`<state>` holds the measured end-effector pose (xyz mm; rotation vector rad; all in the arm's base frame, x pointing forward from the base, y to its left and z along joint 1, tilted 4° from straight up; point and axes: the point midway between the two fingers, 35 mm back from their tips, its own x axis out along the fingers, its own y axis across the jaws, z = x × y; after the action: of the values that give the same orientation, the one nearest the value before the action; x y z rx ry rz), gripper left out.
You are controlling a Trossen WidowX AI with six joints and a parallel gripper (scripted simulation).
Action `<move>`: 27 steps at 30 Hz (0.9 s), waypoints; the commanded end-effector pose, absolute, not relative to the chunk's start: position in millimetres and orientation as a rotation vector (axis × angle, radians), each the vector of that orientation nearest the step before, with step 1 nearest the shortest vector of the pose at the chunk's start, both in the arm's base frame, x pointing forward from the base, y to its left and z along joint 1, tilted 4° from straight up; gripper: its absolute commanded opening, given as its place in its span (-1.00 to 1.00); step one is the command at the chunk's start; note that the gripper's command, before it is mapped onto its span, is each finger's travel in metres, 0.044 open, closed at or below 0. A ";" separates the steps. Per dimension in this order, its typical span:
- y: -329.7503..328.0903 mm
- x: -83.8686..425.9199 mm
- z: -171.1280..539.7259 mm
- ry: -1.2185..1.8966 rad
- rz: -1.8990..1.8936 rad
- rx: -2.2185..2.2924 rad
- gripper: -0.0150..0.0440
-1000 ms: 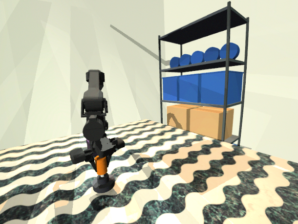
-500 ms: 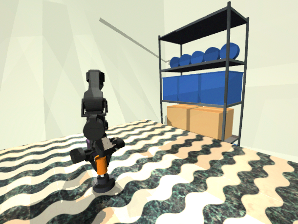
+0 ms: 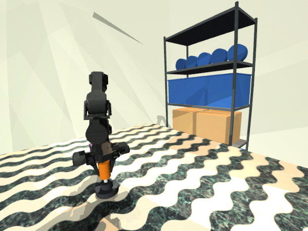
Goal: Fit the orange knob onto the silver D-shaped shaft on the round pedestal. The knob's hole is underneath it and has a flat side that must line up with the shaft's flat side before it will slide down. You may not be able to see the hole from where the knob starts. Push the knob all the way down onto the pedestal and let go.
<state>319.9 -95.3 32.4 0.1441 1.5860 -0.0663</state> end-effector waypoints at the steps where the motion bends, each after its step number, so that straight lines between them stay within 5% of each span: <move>1: -96.5 322.5 31.8 1.582 -0.095 0.172 -0.49; 27: -94.4 318.3 28.1 1.582 -0.094 0.172 -0.49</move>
<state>317.9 -94.8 28.1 0.1683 1.5862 -0.0905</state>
